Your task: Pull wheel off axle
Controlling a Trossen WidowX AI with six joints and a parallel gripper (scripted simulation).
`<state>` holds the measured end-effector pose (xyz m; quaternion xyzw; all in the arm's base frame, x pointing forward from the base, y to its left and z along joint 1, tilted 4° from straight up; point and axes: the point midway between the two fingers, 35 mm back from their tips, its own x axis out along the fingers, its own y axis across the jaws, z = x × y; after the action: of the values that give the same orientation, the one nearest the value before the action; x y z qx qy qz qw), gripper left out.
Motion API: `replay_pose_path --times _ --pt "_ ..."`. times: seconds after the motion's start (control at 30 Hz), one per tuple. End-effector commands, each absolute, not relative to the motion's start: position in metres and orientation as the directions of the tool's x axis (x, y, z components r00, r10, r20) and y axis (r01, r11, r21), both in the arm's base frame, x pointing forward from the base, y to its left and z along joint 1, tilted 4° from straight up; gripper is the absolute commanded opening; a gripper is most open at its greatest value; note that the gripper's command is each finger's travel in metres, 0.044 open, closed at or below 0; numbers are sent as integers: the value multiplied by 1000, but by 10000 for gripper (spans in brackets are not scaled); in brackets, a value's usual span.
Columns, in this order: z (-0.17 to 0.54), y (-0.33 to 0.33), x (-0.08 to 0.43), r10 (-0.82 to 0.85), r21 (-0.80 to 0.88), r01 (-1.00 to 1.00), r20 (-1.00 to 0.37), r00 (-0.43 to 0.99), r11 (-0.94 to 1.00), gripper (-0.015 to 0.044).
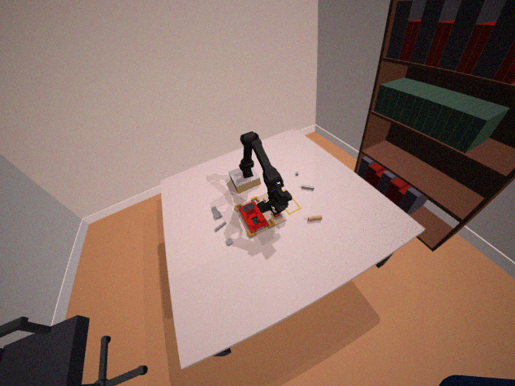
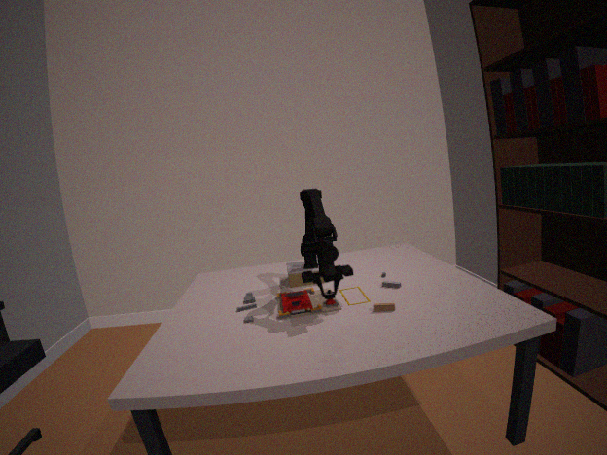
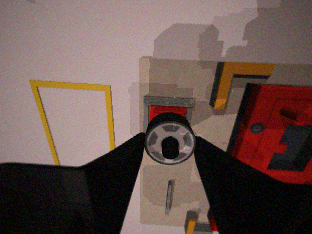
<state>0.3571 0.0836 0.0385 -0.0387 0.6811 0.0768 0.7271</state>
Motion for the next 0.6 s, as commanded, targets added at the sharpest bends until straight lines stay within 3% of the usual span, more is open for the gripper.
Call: replay_pose_path --times 0.0,0.57 --pt "42 83 357 60 49 -164 -996 62 985 0" --pt "48 83 357 61 50 -163 -996 64 985 0"
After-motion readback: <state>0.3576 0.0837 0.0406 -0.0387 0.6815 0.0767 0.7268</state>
